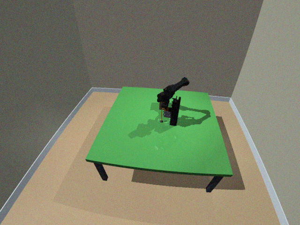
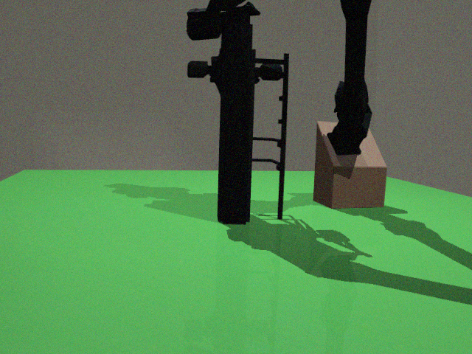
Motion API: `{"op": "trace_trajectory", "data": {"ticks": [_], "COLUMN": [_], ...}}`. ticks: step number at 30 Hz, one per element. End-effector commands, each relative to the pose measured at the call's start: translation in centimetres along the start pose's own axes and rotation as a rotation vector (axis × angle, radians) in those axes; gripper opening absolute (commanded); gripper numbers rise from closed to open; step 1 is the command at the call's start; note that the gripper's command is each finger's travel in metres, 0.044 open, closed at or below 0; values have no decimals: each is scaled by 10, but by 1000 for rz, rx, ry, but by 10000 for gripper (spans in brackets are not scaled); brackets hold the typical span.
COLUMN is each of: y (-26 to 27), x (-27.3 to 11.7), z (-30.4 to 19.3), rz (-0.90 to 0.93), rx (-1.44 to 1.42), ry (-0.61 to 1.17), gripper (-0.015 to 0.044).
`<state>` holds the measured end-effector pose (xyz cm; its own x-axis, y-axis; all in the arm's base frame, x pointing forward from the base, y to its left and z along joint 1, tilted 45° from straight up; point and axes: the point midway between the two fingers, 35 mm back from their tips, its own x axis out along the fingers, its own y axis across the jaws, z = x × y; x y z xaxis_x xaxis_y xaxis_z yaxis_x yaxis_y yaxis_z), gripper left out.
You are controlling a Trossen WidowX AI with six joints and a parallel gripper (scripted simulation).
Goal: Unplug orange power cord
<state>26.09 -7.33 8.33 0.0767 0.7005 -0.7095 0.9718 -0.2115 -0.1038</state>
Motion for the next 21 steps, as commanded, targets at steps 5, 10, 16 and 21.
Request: {"op": "trace_trajectory", "data": {"ticks": [5,10,16,21], "y": [1,1,0,-1], "x": [-3,-3,-5,-6], "z": [22,31,41,49], "rz": [4,5,5,5], "rx": [5,5,6,6], "ry": [-21,-22,-22,-22], "gripper": [0,0,0,0]}}
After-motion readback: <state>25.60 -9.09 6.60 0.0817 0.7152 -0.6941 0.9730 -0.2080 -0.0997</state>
